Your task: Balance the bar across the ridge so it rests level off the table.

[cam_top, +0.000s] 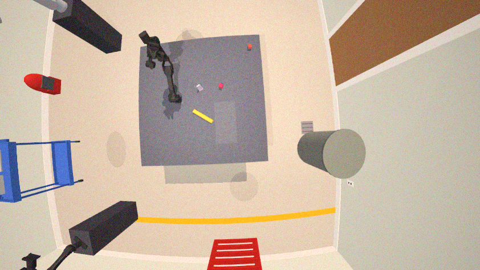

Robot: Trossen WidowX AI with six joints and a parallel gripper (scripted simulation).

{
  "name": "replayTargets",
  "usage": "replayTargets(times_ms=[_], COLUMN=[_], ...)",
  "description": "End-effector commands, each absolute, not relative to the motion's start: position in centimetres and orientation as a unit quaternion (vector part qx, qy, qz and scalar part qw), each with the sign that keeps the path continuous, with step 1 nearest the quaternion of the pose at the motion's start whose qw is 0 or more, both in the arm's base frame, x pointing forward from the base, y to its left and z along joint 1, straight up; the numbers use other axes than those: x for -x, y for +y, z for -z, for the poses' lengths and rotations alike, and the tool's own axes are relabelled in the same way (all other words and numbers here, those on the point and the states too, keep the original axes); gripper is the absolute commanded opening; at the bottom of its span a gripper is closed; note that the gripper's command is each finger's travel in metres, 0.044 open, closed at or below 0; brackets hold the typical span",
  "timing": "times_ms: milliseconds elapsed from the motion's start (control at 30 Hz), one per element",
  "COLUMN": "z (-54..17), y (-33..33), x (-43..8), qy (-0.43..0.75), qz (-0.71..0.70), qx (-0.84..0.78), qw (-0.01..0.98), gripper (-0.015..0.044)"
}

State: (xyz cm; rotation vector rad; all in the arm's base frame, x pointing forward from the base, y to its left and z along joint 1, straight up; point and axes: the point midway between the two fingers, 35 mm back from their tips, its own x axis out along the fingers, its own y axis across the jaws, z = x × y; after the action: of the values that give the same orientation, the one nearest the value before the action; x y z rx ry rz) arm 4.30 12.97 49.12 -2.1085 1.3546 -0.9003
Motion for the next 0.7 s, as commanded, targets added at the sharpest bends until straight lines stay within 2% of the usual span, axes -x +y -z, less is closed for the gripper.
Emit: replayTargets(times_ms=[0, 67, 100, 667], z=[-49.1, -49.4, -49.5, -50.6], y=[12.9, 12.0, 11.4, 2.6], x=[-4.3, -4.0, -3.7, -3.0], qy=[0.495, 0.499, 0.503, 0.465], qz=[0.328, 0.329, 0.329, 0.325], qx=[0.769, 0.764, 0.760, 0.706], qw=[0.238, 0.244, 0.248, 0.424], gripper=[0.0374, 0.0321, 0.0315, 0.0315])
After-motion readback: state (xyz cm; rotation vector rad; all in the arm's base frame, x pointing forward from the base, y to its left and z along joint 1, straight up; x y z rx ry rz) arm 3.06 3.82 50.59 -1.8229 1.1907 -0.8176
